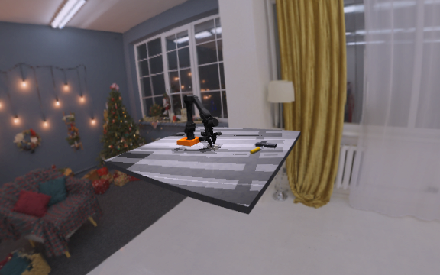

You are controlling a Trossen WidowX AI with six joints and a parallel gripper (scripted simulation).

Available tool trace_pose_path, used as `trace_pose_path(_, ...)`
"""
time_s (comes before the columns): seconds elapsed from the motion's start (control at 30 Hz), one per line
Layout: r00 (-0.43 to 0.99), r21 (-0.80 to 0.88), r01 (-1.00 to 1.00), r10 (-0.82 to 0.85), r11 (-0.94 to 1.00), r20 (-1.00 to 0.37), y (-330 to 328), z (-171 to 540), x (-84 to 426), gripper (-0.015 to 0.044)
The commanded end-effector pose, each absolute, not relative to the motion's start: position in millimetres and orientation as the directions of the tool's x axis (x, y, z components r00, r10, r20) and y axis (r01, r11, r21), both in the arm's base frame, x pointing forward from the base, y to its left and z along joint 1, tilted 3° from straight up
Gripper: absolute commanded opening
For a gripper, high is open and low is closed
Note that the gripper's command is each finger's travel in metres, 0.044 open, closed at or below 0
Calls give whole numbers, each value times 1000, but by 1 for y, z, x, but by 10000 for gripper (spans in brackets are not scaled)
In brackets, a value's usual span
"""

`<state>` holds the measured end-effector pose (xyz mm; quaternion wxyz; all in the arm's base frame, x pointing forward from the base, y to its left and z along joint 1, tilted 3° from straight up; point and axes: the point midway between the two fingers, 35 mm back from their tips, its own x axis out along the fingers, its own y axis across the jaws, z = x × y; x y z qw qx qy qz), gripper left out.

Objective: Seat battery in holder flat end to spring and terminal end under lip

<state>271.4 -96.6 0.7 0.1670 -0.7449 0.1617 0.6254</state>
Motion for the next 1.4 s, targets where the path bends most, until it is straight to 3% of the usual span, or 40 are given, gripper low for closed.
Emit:
trace_pose_path(0.0, 128, -49, -447, -9, -893, -992, -94, -3, 268, 80)
trace_pose_path(1.37, -26, -39, -456, 57, -889, -998, -97, -5, 273, 80)
